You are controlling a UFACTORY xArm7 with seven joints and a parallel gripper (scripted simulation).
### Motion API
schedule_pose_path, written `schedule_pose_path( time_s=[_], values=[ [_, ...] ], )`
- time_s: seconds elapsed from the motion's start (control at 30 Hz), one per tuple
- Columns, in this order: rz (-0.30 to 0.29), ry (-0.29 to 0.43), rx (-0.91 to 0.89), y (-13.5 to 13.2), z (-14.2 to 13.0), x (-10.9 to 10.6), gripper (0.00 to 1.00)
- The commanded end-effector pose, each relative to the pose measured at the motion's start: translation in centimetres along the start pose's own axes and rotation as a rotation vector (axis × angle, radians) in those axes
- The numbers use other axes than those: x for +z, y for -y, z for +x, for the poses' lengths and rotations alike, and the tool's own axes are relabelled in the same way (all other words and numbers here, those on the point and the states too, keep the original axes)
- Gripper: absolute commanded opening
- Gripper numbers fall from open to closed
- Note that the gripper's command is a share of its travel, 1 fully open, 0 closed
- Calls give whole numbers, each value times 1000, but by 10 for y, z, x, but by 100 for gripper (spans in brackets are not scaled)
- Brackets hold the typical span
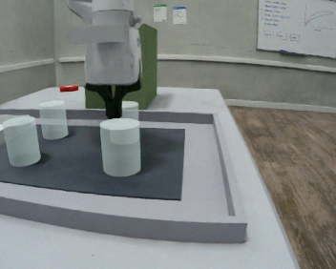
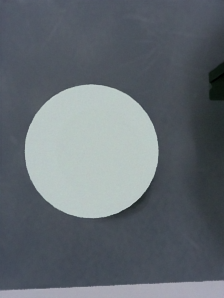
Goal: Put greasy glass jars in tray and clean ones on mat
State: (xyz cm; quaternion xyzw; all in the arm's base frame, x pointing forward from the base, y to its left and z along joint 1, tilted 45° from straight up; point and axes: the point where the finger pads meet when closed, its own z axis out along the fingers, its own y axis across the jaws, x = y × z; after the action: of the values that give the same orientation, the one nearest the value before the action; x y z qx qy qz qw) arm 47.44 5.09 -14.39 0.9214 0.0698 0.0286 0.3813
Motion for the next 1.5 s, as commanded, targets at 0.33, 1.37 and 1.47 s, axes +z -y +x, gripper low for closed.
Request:
schedule_pose_path(
  time_s=[0.33, 1.37, 1.47],
  values=[
    [4, -6, 0, 2, 0, -3, 0],
    [4, -6, 0, 2, -12, -3, 0],
    [4, -6, 0, 2, -12, -3, 0]
  ],
)
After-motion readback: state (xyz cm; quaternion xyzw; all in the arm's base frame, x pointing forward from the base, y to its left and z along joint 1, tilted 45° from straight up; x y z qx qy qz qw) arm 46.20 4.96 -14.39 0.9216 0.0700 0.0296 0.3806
